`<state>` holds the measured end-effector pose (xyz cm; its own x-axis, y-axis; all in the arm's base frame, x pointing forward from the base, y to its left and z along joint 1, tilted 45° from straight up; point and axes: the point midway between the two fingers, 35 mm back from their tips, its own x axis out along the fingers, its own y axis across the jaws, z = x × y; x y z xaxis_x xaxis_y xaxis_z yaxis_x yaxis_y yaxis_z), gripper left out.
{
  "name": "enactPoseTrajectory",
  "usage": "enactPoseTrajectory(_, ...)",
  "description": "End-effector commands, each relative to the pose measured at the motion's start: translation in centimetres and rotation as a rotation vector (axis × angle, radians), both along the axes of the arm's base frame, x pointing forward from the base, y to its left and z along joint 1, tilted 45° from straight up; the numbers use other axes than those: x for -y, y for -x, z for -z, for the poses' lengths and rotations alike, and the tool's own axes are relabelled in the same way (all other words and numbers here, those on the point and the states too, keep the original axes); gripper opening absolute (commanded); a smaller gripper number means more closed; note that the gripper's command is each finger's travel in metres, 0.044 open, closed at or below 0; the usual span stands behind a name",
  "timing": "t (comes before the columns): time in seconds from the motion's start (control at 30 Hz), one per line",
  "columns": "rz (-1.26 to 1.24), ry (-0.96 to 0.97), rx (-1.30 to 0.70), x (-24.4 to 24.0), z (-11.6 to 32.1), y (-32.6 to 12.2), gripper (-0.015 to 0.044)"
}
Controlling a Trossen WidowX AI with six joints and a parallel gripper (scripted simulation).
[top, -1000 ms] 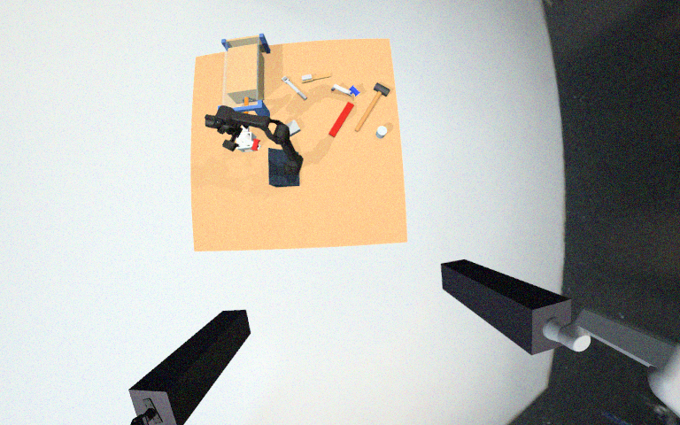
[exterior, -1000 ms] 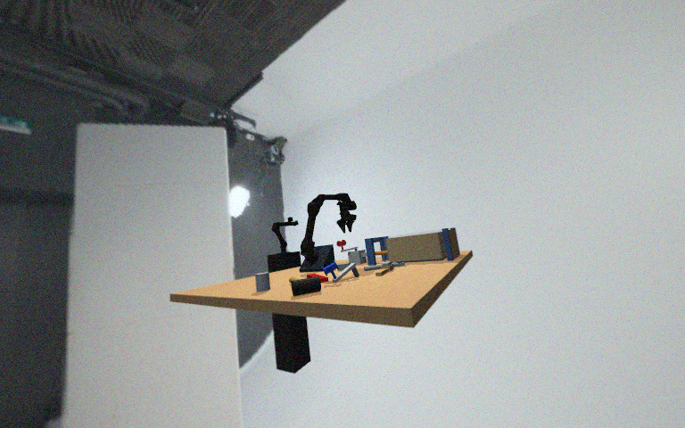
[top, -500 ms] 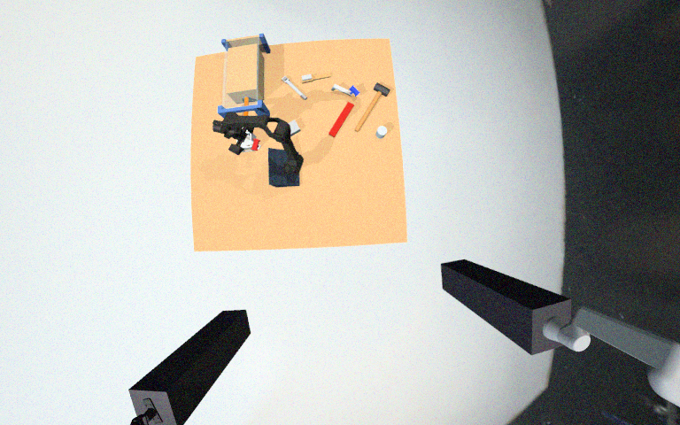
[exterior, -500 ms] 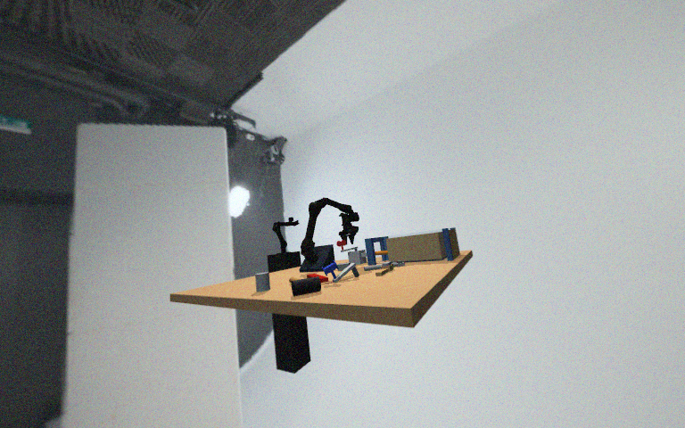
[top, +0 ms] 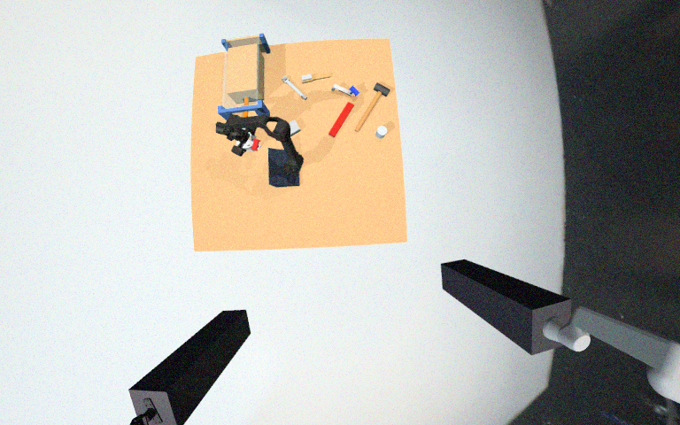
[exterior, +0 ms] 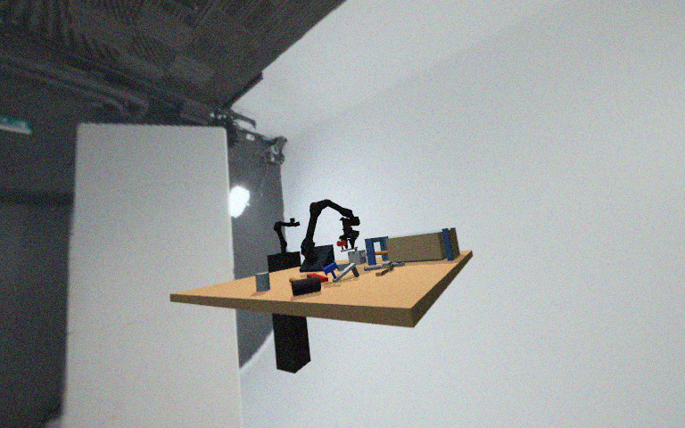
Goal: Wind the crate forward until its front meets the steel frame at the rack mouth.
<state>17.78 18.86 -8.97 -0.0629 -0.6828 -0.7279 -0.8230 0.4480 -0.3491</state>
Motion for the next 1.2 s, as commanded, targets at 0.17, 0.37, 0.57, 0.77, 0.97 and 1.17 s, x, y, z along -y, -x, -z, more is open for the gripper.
enactPoseTrajectory(0.17,-0.006,0.008,-0.006,1.09,0.87,0.18,0.0440)
enactPoseTrajectory(0.37,0.000,0.000,0.000,0.80,0.86,0.06,0.0361)
enactPoseTrajectory(0.57,0.000,0.000,0.000,0.80,0.86,0.06,0.0204)
enactPoseTrajectory(0.77,0.000,0.000,0.000,0.80,0.86,0.06,0.0105)
enactPoseTrajectory(0.97,0.000,0.000,0.000,0.80,0.86,0.06,0.0065)
enactPoseTrajectory(1.17,0.000,0.000,0.000,0.80,0.86,0.06,0.0000)
